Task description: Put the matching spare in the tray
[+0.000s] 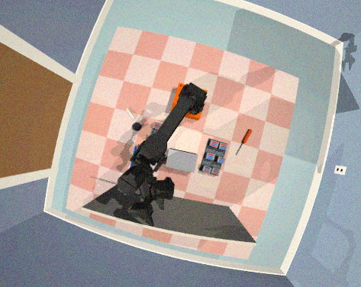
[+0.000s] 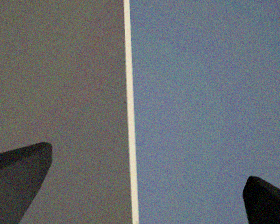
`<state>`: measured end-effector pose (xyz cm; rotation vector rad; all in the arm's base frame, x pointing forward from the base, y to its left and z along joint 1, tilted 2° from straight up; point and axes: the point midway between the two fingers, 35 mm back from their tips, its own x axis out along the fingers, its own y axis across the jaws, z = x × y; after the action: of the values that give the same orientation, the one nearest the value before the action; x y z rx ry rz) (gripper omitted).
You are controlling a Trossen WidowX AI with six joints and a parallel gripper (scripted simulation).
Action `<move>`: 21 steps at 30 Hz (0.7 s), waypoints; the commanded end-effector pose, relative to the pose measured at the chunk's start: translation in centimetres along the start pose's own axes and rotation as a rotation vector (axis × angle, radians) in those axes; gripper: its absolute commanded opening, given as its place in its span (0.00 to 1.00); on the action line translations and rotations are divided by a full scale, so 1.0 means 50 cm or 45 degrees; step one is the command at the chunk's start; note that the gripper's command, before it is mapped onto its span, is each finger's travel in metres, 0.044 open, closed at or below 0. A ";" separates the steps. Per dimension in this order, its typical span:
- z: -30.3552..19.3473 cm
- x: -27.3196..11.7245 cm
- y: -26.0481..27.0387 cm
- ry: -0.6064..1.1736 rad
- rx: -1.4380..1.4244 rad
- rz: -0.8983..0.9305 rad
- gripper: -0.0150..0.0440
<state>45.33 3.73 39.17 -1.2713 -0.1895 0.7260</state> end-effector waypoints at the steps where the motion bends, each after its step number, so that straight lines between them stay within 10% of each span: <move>1: -0.002 0.072 0.135 0.188 0.584 0.291 1.00; 15: -0.011 0.075 0.523 1.619 1.766 0.737 1.00; 21: -0.010 0.068 0.535 1.707 1.780 0.726 1.00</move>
<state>38.30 8.48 13.80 -0.1966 1.5183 0.2583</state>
